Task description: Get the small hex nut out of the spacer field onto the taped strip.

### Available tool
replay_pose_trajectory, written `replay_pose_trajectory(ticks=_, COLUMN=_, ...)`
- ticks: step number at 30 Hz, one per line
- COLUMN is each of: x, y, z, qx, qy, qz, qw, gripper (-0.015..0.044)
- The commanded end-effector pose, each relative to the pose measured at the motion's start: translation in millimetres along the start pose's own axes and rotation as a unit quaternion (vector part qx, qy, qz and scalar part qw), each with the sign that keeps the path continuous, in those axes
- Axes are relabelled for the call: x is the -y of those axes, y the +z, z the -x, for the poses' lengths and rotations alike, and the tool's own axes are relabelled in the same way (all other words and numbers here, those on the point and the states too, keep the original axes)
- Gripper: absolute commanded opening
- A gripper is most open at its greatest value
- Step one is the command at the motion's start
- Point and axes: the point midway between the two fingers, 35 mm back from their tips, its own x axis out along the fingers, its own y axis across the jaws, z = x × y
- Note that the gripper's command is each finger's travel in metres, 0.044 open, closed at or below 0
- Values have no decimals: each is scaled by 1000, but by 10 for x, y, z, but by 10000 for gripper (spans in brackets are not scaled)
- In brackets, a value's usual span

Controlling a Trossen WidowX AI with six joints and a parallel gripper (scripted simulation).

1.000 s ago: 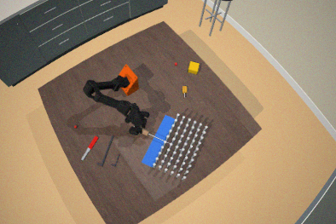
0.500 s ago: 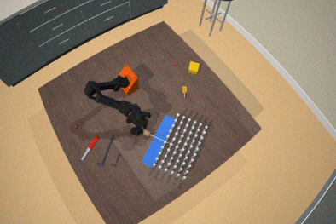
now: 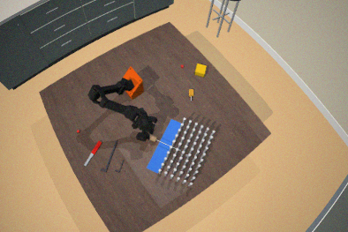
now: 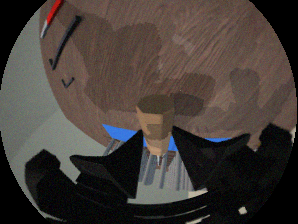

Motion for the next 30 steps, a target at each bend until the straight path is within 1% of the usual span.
replay_pose_trajectory(ticks=1, x=-44, y=-42, z=-1, qx=-2, qy=5, qz=-7, qw=1000, gripper=0)
replay_pose_trajectory(ticks=30, x=-44, y=-212, z=-63, qx=-3, qy=5, qz=-7, qw=1000, gripper=0)
